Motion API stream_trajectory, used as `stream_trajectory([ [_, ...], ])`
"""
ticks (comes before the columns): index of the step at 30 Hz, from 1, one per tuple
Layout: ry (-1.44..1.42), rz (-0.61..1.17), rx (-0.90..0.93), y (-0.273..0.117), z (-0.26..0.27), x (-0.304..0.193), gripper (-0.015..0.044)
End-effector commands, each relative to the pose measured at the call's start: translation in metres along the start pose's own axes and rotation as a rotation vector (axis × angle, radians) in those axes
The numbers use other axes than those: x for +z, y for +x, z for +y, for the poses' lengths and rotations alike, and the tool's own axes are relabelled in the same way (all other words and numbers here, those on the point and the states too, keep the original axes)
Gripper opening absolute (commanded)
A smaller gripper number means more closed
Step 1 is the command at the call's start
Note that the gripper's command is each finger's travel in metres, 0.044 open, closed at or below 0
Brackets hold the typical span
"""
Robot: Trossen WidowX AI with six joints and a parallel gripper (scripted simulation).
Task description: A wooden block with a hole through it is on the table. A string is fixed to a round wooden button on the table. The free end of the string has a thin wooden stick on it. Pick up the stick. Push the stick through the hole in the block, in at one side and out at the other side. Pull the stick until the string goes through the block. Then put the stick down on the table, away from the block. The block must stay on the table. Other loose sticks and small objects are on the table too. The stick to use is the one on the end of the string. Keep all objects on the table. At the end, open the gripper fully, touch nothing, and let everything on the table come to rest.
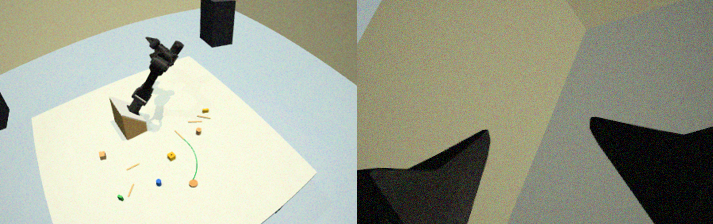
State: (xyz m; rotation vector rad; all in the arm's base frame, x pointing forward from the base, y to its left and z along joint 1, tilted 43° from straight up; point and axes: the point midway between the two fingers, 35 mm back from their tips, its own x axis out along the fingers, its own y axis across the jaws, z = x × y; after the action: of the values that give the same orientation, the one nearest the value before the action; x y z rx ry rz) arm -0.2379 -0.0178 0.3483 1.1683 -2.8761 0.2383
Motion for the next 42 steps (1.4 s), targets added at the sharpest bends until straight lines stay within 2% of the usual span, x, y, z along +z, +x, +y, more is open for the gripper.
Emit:
stream_trajectory([
  [1, 0.000, 0.000, 0.000, 0.000, 0.000, 0.000, 0.0426],
  [5, 0.024, 0.003, 0.033, -0.004, 0.008, 0.000, 0.0440],
  [8, 0.092, 0.018, 0.132, -0.017, 0.032, -0.002, 0.0440],
  [17, 0.334, 0.143, 0.528, -0.095, 0.106, -0.012, 0.0440],
  [30, 0.660, 0.516, 1.072, -0.260, 0.155, -0.017, 0.0440],
  [36, 0.786, 0.772, 1.299, -0.348, 0.144, -0.012, 0.0440],
  [42, 0.881, 1.078, 1.495, -0.433, 0.109, 0.000, 0.0440],
])
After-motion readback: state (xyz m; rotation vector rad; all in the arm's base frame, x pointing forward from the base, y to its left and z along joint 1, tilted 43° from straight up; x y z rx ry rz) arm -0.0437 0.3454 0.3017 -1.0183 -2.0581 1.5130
